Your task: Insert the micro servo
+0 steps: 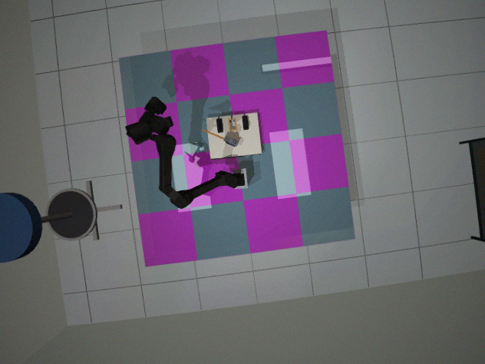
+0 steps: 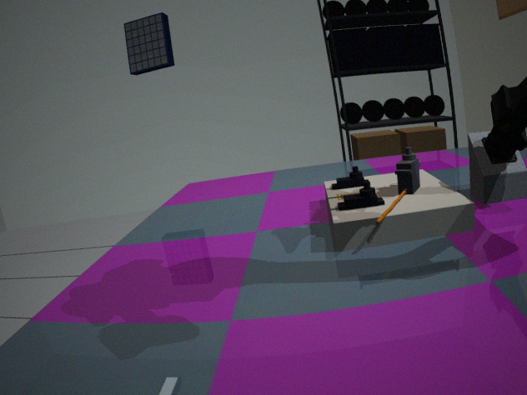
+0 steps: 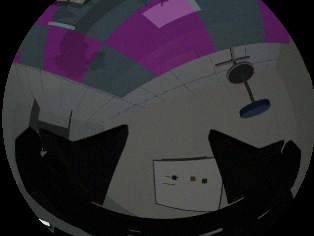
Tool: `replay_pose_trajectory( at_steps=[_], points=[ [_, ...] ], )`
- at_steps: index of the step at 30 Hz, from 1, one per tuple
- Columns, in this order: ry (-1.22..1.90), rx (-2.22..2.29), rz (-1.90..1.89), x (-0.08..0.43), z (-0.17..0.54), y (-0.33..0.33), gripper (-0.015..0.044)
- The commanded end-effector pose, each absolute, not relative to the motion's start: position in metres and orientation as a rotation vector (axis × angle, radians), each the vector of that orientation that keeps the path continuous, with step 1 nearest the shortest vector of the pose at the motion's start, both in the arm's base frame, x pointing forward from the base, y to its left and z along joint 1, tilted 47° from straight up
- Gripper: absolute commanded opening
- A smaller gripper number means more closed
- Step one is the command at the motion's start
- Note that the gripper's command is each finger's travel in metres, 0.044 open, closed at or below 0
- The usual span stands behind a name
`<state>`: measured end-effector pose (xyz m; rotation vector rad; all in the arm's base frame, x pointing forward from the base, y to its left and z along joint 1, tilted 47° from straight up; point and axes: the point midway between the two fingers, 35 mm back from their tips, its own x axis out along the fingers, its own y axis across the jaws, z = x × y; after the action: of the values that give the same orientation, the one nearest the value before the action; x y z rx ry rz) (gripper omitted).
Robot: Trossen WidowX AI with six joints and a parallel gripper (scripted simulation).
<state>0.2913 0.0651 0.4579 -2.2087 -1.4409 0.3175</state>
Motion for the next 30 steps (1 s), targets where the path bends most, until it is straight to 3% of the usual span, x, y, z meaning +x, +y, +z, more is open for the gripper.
replay_pose_trajectory(
  at_steps=[1,30],
  points=[
    [-1.437,-2.207,0.318,0.291,0.458,0.065,0.0426],
    [-0.976,-1.930,0.512,0.347,0.403,0.030,0.0440]
  ],
)
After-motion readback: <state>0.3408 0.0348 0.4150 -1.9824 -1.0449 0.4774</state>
